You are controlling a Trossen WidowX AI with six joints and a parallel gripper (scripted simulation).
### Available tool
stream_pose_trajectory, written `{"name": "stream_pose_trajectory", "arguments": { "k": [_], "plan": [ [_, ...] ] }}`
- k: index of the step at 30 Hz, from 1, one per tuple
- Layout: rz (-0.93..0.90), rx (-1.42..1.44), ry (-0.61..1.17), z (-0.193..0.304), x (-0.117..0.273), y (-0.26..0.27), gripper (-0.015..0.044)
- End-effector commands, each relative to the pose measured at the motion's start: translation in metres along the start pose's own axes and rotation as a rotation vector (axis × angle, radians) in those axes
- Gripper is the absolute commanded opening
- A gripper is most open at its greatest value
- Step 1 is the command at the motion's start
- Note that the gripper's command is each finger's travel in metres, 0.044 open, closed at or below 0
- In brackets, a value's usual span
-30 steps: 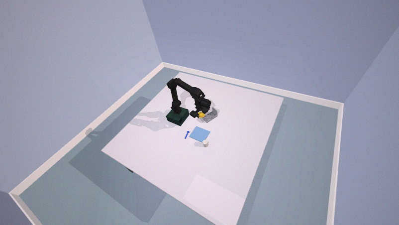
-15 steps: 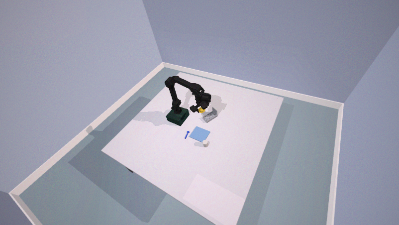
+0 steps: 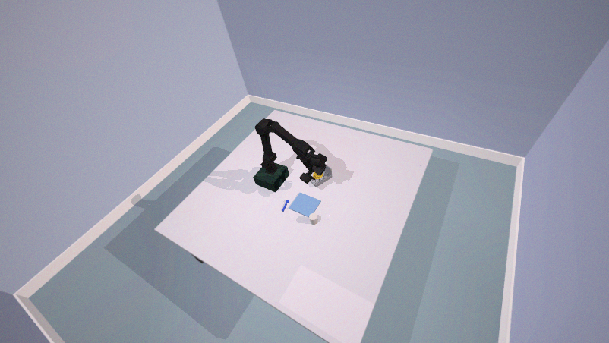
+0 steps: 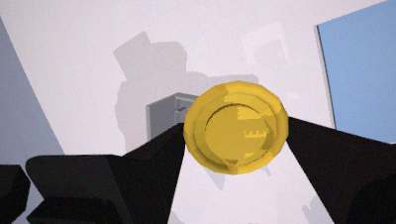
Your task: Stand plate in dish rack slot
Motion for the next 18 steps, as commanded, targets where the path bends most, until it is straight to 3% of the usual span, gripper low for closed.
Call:
{"name": "stream_pose_trajectory", "arguments": {
  "k": [1,18],
  "plan": [
    [-0.078,0.052,-0.038,-0.006,-0.017,-0.004,0.0000],
    [-0.349,0.301,-0.276,-0.023,-0.063,-0.017,0.0000]
  ]
}}
Point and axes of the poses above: the point midway between the two fingers, 35 mm back from their tips, its own x axis back along the fingers, its own y axis across the jaws, z = x × y, the point moved 2 cm from there along x, back along the fingers, and after that the axes turned 11 degrees about x, right-handed, at the moved point
